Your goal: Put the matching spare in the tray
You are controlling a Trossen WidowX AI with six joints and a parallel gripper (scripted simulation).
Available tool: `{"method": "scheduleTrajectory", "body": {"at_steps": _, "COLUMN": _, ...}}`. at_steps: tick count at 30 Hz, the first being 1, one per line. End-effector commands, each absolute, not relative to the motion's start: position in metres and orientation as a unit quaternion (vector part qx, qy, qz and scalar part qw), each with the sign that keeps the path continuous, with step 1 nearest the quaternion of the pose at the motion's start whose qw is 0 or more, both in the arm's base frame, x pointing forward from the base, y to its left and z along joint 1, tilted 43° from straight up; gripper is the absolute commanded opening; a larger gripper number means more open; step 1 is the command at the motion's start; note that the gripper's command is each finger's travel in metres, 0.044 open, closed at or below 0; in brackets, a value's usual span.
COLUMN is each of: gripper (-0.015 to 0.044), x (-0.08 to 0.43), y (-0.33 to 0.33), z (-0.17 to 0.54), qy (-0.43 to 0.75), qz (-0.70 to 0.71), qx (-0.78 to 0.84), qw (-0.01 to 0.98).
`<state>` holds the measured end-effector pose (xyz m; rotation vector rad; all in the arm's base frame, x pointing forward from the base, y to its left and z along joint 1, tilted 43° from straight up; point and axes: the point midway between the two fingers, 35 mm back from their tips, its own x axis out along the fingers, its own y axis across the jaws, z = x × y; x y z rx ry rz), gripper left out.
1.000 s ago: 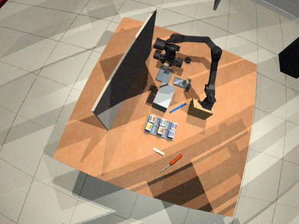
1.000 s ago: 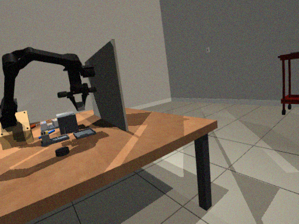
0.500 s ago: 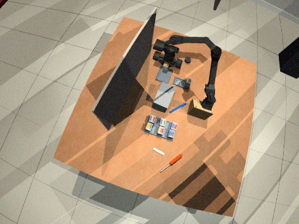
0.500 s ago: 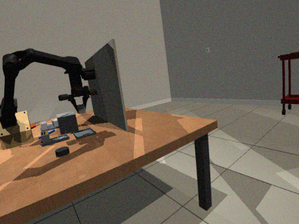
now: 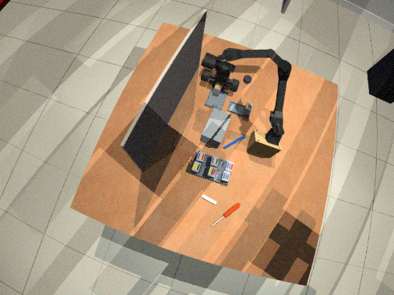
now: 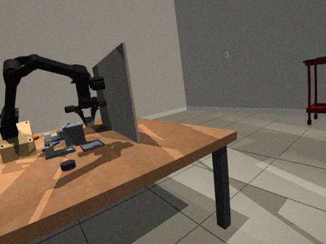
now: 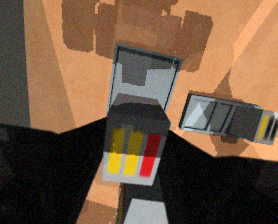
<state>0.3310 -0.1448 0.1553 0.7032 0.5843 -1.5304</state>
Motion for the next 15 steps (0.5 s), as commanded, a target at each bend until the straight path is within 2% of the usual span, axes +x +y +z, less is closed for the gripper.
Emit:
{"method": "scheduleTrajectory", "body": {"at_steps": 1, "gripper": 0.0000, "x": 0.3309, "y": -0.1474, "z": 0.1517, "qy": 0.257, "qz": -0.667, "qx": 0.307, "qw": 0.628}}
{"method": "scheduleTrajectory", "body": {"at_steps": 15, "gripper": 0.0000, "x": 0.3308, "y": -0.1568, "z": 0.1422, "qy": 0.257, "qz": -0.667, "qx": 0.307, "qw": 0.628}}
